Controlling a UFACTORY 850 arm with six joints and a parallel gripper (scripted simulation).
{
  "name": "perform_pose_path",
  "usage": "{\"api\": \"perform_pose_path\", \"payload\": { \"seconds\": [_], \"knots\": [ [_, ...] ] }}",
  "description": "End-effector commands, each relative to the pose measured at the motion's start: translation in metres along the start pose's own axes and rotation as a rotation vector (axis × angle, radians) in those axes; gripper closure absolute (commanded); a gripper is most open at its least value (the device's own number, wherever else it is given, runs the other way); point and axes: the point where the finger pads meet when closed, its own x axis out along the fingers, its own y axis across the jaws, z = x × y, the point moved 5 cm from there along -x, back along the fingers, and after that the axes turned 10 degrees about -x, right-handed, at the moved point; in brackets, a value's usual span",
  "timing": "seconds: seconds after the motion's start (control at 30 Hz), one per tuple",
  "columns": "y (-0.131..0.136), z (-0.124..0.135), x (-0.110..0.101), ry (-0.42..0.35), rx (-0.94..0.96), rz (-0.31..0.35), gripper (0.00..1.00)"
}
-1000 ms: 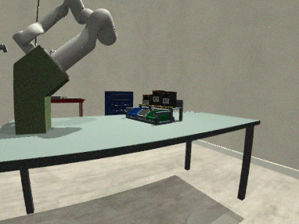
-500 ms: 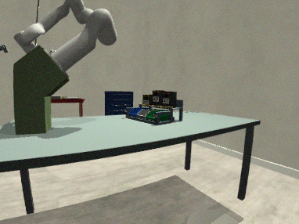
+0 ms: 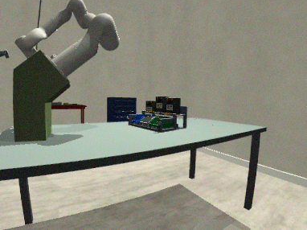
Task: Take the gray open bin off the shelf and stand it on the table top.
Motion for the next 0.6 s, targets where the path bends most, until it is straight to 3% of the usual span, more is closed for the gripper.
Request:
{"api": "perform_pose_path", "payload": {
  "seconds": [0.0, 0.57],
  "knots": [
    [0.0005, 0.0, -0.0005, 0.001, 0.001, 0.0, 0.0],
    [0.0006, 0.0017, 0.0009, 0.001, 0.001, 0.0, 0.0]
  ]
}}
